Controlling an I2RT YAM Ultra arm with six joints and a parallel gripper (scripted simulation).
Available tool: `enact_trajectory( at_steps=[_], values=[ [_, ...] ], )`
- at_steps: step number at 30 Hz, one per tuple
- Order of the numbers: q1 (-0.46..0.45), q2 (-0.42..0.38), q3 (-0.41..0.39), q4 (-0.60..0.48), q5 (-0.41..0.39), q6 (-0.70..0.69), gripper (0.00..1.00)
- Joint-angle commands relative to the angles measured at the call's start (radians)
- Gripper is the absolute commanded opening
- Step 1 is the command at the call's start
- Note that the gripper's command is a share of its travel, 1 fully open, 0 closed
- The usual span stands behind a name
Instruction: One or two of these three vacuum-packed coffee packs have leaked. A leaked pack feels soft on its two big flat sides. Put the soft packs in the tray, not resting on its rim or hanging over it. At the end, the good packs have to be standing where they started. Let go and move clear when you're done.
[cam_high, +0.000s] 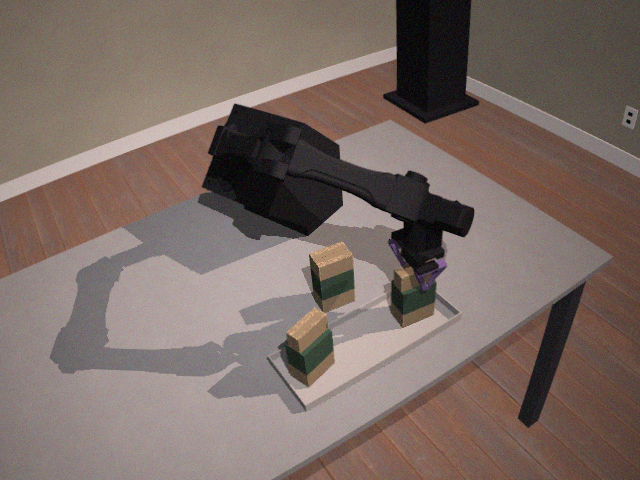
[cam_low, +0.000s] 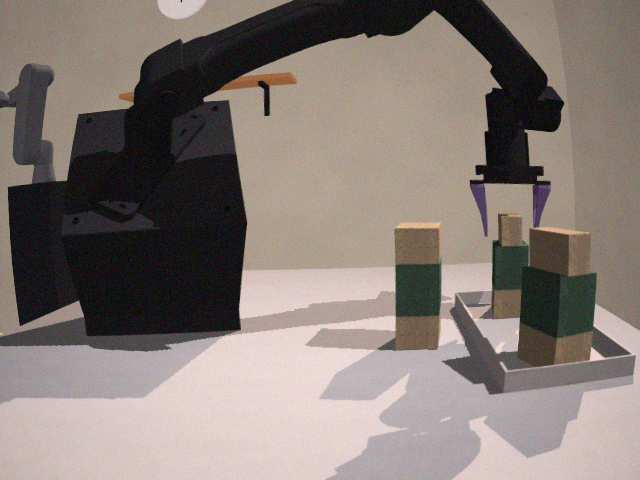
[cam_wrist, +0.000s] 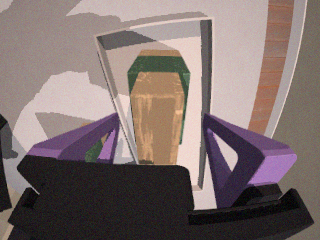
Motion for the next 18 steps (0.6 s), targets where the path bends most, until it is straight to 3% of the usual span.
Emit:
enact_trajectory(
  at_steps=[1,6,10,12,13,18],
  values=[
    [0.023,-0.003,-0.011,0.011,-0.005,-0.005,0.79],
    [0.039,-0.035,0.033,-0.044,-0.008,0.025,0.79],
    [0.091,-0.064,0.080,-0.157,-0.013,0.086,0.79],
    [0.091,-0.064,0.080,-0.157,-0.013,0.086,0.79],
    [0.108,-0.027,0.114,-0.207,-0.012,0.109,0.79],
    [0.139,-0.018,0.193,-0.309,-0.016,0.155,0.79]
  ],
)
